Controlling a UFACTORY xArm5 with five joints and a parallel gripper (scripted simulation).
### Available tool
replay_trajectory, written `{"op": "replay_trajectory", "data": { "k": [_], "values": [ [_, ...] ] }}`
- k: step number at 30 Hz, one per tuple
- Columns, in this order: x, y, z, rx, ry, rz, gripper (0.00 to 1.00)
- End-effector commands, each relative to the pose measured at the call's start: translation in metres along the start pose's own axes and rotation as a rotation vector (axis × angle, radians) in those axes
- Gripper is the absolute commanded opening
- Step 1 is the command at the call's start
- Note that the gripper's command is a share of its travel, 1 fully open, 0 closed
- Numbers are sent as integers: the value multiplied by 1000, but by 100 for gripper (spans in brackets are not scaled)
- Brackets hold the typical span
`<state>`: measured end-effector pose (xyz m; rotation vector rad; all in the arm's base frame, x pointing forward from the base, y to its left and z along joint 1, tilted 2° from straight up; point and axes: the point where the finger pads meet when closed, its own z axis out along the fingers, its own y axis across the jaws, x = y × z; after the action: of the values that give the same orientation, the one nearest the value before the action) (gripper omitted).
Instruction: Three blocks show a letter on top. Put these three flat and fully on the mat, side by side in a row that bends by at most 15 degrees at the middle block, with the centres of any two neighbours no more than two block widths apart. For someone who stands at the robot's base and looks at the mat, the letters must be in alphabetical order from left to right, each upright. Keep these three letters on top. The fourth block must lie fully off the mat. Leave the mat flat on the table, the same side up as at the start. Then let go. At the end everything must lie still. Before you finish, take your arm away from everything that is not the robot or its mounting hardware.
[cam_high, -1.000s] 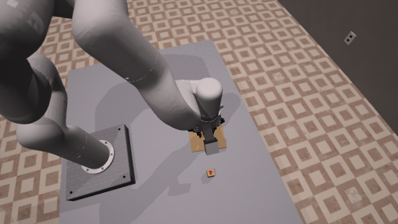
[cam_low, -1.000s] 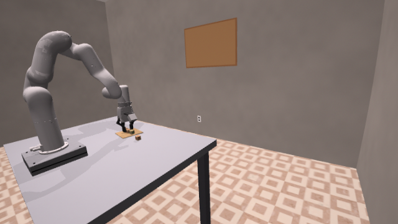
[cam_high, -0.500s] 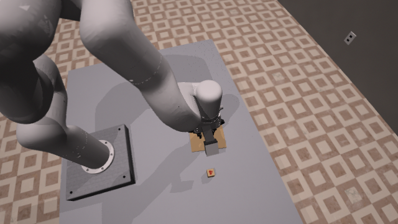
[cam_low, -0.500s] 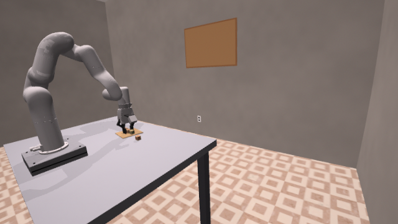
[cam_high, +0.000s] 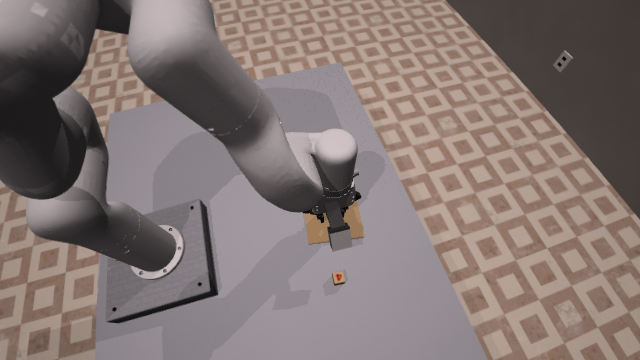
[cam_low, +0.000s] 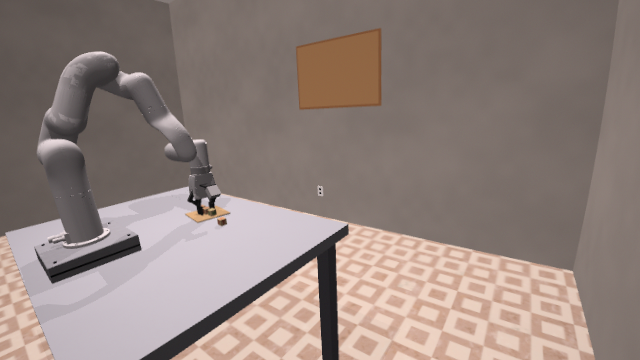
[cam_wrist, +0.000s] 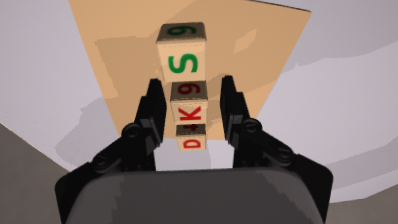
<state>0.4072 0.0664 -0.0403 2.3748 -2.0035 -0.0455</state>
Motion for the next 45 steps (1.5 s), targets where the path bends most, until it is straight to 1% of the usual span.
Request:
{"op": "replay_trajectory", "data": {
  "k": [1,16,17,33,34,45],
  "values": [
    [0,-1,-1,3,0,0,50],
    [0,-1,-1,3,0,0,50],
    [0,-1,-1,3,0,0,42],
    [0,-1,-1,3,0,0,42],
    [0,-1,-1,3,0,0,21],
    [0,-1,-1,3,0,0,21]
  ]
}}
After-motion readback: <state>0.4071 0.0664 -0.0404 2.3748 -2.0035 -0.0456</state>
